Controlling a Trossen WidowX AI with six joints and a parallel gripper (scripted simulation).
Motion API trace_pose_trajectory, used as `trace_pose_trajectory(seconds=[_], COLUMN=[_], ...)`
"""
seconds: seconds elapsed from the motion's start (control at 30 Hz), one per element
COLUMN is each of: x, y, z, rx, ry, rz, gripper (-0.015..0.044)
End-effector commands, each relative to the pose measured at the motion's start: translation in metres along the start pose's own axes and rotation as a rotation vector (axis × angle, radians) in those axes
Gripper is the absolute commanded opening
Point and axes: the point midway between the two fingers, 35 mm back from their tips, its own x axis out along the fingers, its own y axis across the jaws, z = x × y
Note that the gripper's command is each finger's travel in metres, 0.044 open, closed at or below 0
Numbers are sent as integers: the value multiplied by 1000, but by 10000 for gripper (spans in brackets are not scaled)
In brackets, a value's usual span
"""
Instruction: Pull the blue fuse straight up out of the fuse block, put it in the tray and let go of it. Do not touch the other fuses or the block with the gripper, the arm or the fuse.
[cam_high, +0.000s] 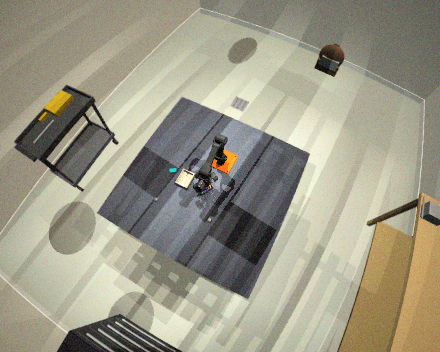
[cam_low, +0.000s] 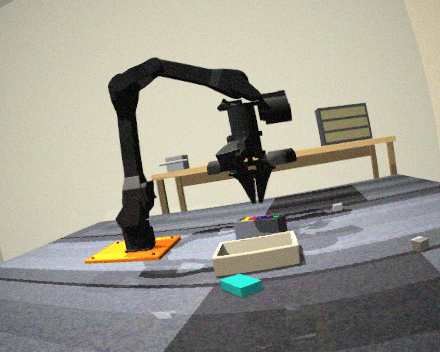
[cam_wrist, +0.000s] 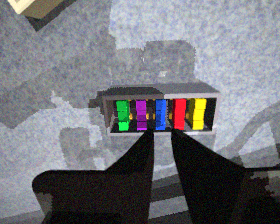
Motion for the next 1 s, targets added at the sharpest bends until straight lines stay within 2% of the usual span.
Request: trace_pose_trajectory(seconds=[0.0,0.97], x=[5,28], y=[0,-1], z=[0,0], rx=[6,6], ry=[-5,-5], rz=[-3,-3], gripper=[63,63])
